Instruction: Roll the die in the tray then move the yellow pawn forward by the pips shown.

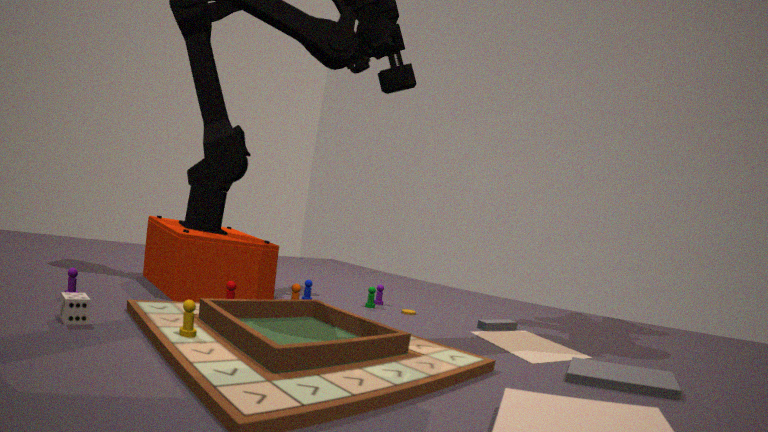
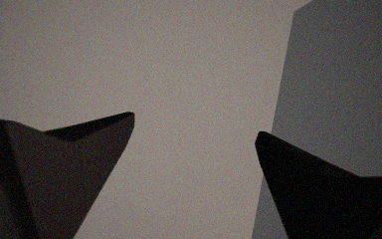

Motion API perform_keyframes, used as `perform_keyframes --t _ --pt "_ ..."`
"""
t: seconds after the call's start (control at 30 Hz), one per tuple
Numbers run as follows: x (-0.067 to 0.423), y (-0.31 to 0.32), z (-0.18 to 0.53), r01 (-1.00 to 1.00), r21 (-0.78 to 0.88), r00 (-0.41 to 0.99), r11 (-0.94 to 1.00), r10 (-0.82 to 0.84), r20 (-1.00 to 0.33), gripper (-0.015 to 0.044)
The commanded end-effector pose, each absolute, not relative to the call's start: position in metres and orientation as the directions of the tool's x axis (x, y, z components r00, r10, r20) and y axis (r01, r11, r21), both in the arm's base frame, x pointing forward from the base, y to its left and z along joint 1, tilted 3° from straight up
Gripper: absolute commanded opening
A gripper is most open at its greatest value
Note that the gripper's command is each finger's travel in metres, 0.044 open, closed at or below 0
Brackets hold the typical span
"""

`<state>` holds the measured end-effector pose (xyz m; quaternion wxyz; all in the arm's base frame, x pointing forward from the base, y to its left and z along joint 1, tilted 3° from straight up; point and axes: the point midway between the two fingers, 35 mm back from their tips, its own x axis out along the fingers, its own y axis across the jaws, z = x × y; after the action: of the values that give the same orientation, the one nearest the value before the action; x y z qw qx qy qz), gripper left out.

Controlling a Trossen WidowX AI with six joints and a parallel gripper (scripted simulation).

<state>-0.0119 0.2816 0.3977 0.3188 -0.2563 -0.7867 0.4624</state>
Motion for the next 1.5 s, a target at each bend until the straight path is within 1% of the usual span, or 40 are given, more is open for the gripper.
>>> perform_keyframes --t 0.0,0.07,0.13,0.3,0.47,0.67,0.8,0.9,1.03,1.17,1.3,1.47 --pt "-0.01 0.283 0.397 0.107 -0.894 -0.658 0.435 0.705 0.264 0.0374" --pt "0.009 0.29 0.393 0.094 -0.916 -0.6 0.391 0.756 0.261 0.0321" --pt "0.039 0.299 0.386 0.065 -0.943 -0.507 0.327 0.825 0.251 0.0275" --pt "0.117 0.308 0.363 -0.043 -0.98 -0.243 0.193 0.949 0.198 0.0275" --pt "0.196 0.296 0.332 -0.189 -0.976 0.033 0.109 0.994 0.105 0.0275" --pt "0.282 0.254 0.288 -0.382 -0.92 0.344 0.091 0.938 -0.05 0.0275" --pt "0.328 0.21 0.255 -0.501 -0.856 0.513 0.13 0.841 -0.173 0.0275" --pt "0.354 0.172 0.229 -0.576 -0.796 0.611 0.183 0.743 -0.272 0.0275" --pt "0.378 0.114 0.193 -0.654 -0.702 0.695 0.283 0.59 -0.41 0.0275" --pt "0.386 0.052 0.157 -0.694 -0.594 0.719 0.407 0.426 -0.549 0.0275" --pt "0.378 -0.008 0.123 -0.69 -0.479 0.683 0.542 0.269 -0.679 0.0275" --pt "0.348 -0.078 0.084 -0.623 -0.331 0.559 0.708 0.108 -0.822 0.0275"
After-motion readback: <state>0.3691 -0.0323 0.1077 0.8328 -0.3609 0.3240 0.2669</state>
